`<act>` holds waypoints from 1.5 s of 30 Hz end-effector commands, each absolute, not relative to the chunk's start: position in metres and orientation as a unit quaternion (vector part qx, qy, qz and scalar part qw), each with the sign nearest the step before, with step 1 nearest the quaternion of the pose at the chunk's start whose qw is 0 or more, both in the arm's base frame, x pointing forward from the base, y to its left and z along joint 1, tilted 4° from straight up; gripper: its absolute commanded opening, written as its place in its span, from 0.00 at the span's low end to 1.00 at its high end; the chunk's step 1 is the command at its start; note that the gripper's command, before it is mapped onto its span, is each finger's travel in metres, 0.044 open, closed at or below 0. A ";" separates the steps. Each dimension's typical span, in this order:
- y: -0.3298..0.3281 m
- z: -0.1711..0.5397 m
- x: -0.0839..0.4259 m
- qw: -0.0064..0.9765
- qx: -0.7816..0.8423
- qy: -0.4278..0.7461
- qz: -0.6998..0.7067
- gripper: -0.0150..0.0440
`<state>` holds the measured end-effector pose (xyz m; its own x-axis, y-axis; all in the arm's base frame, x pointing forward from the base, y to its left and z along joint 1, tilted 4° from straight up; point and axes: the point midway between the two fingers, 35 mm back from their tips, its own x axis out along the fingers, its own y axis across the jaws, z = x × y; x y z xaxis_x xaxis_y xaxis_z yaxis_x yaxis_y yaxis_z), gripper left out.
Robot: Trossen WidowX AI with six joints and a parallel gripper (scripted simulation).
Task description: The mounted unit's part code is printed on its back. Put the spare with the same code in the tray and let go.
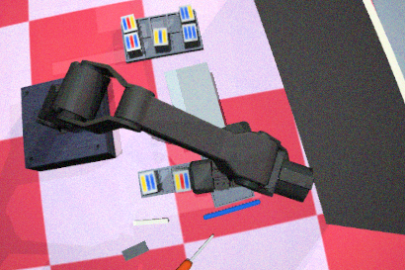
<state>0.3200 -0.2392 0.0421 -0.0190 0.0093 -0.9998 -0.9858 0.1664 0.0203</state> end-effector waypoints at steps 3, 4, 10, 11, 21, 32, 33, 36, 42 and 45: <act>-0.239 0.034 0.318 0.535 -0.449 0.543 0.466 0.25; -0.239 0.033 0.318 0.535 -0.449 0.543 0.466 0.25; -0.239 0.026 0.318 0.535 -0.449 0.543 0.466 0.25; -0.238 0.025 0.318 0.535 -0.449 0.543 0.466 0.25; -0.238 0.015 0.318 0.535 -0.449 0.543 0.466 0.25; -0.238 0.004 0.317 0.535 -0.449 0.543 0.466 0.25; -0.237 0.003 0.317 0.535 -0.449 0.543 0.466 0.25; -0.237 0.000 0.316 0.535 -0.449 0.543 0.466 0.25; -0.237 -0.006 0.316 0.535 -0.449 0.543 0.466 0.25; -0.236 -0.009 0.315 0.535 -0.449 0.543 0.466 0.25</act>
<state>0.3173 -0.2376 -0.0034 -0.0193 0.0095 -0.9998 -0.9858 0.1664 0.0206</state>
